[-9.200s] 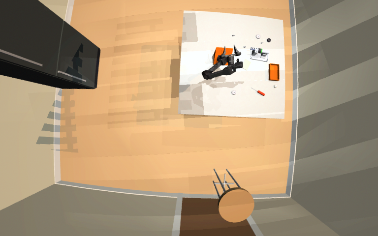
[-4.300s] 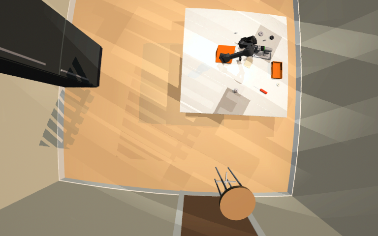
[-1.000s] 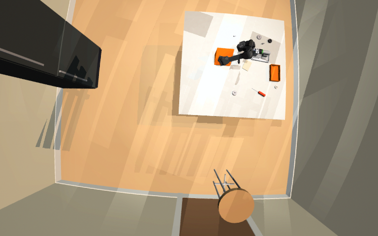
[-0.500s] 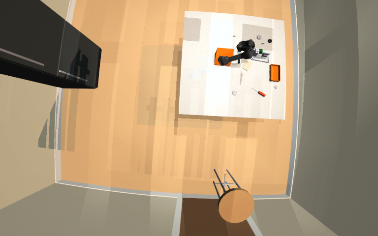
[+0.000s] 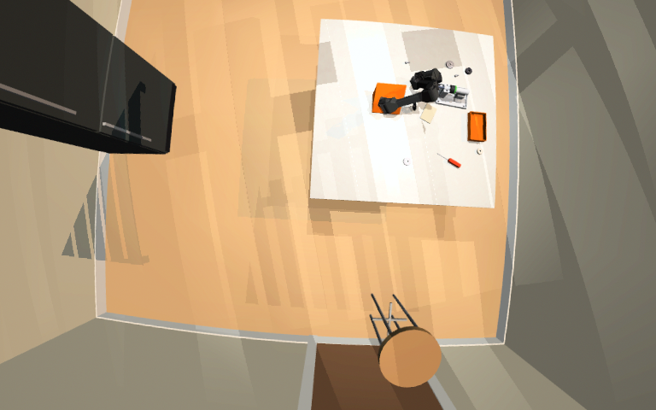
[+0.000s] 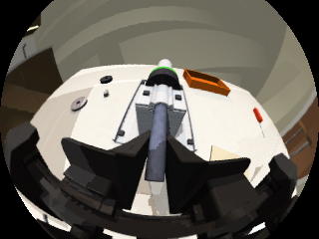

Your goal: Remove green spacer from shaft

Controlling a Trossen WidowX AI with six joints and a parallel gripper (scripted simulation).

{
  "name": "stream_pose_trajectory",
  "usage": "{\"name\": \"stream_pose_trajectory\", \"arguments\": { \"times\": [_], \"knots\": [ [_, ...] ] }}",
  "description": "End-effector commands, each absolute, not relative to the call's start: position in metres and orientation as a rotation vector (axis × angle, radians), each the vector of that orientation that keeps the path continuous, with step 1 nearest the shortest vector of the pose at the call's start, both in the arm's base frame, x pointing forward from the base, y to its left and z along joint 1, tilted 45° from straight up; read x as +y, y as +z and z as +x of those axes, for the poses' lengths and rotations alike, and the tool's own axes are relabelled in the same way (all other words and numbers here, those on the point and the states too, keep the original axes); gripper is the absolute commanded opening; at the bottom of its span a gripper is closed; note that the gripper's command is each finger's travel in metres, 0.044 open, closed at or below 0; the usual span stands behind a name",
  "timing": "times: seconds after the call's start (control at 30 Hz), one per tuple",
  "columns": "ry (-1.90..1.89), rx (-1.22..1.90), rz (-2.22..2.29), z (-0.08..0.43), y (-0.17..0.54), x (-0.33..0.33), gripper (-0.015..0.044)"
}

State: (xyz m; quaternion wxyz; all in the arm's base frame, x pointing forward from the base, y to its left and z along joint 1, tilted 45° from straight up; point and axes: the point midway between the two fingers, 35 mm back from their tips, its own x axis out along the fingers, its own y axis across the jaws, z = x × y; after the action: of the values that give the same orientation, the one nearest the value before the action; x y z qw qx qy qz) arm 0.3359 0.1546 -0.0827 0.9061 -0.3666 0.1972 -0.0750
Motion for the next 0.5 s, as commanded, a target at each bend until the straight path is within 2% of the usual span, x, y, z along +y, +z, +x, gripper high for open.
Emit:
{"name": "stream_pose_trajectory", "arguments": {
  "times": [0.0, 0.47],
  "knots": [
    [-0.155, 0.407, -0.755, 0.3349, -0.0823, 0.1549, 0.0000],
    [-0.155, 0.407, -0.755, 0.3334, -0.0824, 0.1548, 0.0000]
  ]
}}
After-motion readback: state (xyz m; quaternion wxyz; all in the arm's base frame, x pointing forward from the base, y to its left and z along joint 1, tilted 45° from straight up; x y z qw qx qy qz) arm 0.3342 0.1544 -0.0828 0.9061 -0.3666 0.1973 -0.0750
